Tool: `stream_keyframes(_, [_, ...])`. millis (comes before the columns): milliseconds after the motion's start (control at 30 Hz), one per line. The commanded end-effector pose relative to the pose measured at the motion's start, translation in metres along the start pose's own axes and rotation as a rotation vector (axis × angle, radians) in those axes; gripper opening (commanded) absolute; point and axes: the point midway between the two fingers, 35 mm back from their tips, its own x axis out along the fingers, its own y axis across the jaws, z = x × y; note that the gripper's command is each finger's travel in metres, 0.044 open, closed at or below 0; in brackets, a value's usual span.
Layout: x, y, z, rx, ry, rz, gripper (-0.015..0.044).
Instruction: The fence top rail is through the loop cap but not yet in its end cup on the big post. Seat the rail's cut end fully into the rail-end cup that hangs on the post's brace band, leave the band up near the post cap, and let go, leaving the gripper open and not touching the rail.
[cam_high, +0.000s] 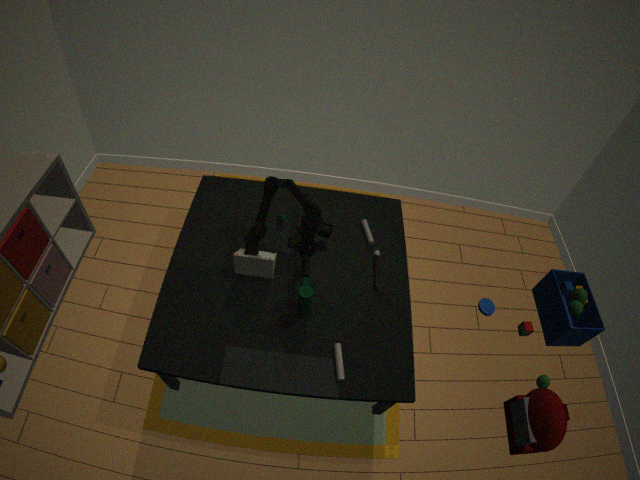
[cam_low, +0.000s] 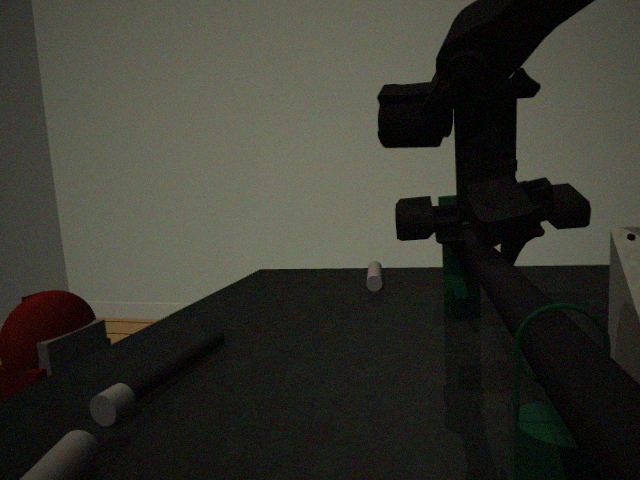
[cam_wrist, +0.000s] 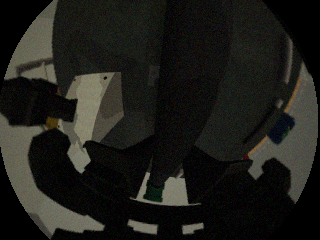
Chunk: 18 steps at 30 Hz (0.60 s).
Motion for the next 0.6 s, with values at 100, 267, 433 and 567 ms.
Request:
stream_keyframes(100, [-0.007, -0.004, -0.008, 0.010, 0.014, -0.017, 0.0000])
stream_keyframes(267, [-0.004, -0.003, -0.012, 0.007, 0.011, -0.013, 0.0000])
stream_keyframes(433, [0.001, -0.001, -0.018, 0.003, 0.005, -0.006, 0.0000])
stream_keyframes(567, [0.005, 0.000, -0.023, 0.000, 0.001, -0.001, 0.0000])
